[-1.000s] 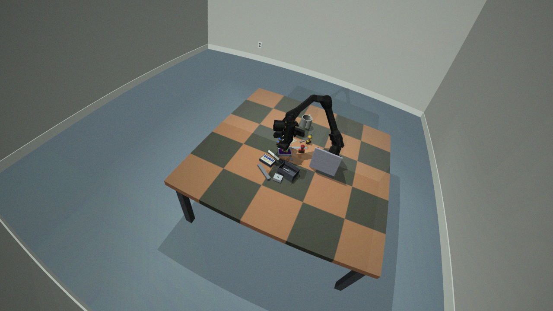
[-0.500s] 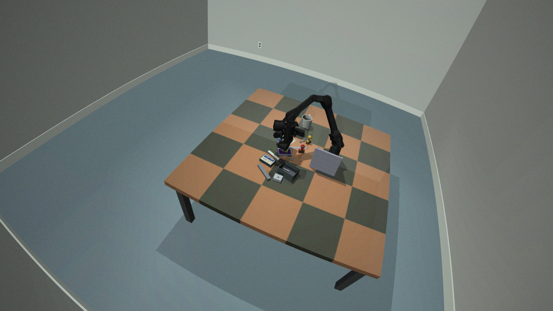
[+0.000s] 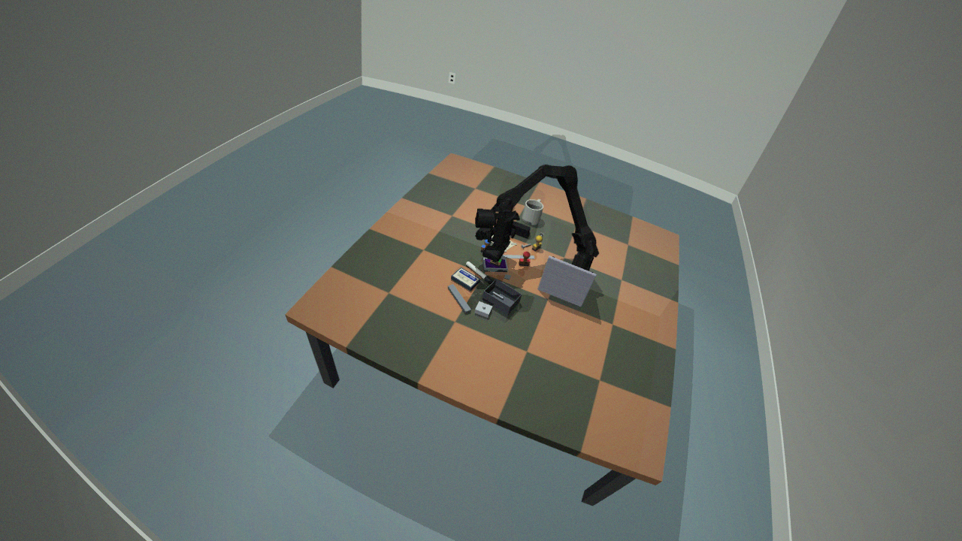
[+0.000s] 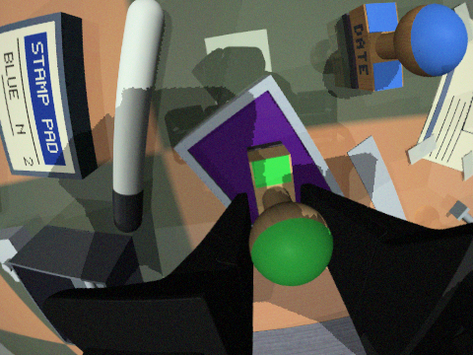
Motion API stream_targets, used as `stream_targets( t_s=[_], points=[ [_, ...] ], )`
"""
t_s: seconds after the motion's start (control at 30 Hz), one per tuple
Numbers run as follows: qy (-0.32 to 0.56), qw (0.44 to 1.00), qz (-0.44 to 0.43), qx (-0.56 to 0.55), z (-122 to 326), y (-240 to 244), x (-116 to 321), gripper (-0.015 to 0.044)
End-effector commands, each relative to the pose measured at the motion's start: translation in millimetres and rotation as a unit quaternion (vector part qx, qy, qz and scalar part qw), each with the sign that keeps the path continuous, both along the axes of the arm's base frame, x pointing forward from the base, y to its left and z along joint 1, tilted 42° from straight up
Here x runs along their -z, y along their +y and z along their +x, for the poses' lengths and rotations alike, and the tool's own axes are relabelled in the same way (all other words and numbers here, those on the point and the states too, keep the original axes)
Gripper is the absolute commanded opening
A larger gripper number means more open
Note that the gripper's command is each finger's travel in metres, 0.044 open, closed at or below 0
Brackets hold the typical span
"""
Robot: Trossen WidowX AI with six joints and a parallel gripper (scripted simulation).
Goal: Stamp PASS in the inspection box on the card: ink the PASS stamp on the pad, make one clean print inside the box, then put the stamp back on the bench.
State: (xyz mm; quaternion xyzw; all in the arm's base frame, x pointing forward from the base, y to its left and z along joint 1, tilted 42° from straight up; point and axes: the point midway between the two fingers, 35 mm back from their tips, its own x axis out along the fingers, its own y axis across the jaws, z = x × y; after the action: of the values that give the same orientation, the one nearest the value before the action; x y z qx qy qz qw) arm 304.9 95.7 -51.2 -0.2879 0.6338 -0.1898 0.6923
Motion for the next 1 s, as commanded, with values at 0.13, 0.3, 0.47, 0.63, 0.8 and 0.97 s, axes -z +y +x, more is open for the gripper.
stream_targets(
  t_s=[0.13, 0.3, 0.47, 0.63, 0.8, 0.97],
  points=[
    [0.001, 1.0, -0.001, 0.002, 0, -1, -1, 0.0],
    [0.001, 1.0, -0.001, 0.002, 0, 1, -3, 0.0],
    [0.001, 1.0, -0.001, 0.002, 0, 2, -4, 0.0],
    [0.001, 1.0, -0.001, 0.002, -1, 4, -6, 0.0],
    [0.001, 1.0, -0.001, 0.002, -1, 6, -8, 0.0],
    [0.001, 1.0, 0.0, 0.002, -1, 11, -14, 0.0]
  ],
)
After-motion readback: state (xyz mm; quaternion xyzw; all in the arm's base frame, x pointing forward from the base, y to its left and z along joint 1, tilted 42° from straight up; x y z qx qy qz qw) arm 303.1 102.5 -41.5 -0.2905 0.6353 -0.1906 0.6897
